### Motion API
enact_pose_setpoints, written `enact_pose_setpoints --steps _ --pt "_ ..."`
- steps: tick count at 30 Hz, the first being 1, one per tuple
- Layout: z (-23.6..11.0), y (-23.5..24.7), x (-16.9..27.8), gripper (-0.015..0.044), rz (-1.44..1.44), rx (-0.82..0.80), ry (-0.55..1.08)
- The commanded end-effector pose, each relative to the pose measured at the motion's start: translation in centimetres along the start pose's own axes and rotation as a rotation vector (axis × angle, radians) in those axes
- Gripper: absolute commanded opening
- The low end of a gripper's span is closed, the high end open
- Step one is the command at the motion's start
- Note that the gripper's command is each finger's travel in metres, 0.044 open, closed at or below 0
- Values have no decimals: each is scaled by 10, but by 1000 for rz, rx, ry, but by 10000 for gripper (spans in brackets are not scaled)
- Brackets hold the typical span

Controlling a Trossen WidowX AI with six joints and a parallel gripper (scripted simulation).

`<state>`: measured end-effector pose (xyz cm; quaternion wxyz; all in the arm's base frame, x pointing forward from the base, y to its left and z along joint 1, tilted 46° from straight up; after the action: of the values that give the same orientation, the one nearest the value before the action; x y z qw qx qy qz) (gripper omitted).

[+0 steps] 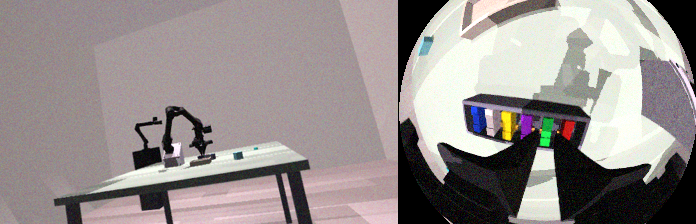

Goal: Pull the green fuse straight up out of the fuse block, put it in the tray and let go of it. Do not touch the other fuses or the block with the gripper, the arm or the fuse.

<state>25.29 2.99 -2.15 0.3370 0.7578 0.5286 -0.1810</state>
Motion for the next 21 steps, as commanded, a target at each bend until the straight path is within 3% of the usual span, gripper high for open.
enact_pose_setpoints --steps 1,13,21 --pt "3 0 -1 72 -2 -4 -4" --pt "9 0 -1 72 -2 -4 -5" --pt "8 0 0 19 0 1 -1"
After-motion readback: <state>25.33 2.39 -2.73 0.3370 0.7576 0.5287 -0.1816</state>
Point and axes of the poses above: the point midway between the two fingers, 35 mm back from their tips, its own z axis out along the fingers, its own y axis across the jaws, x = y × z, the point moved 3 cm from there along -z, back along the fingers, and after that the axes turned 6 degrees about z, right-handed, at the moved point
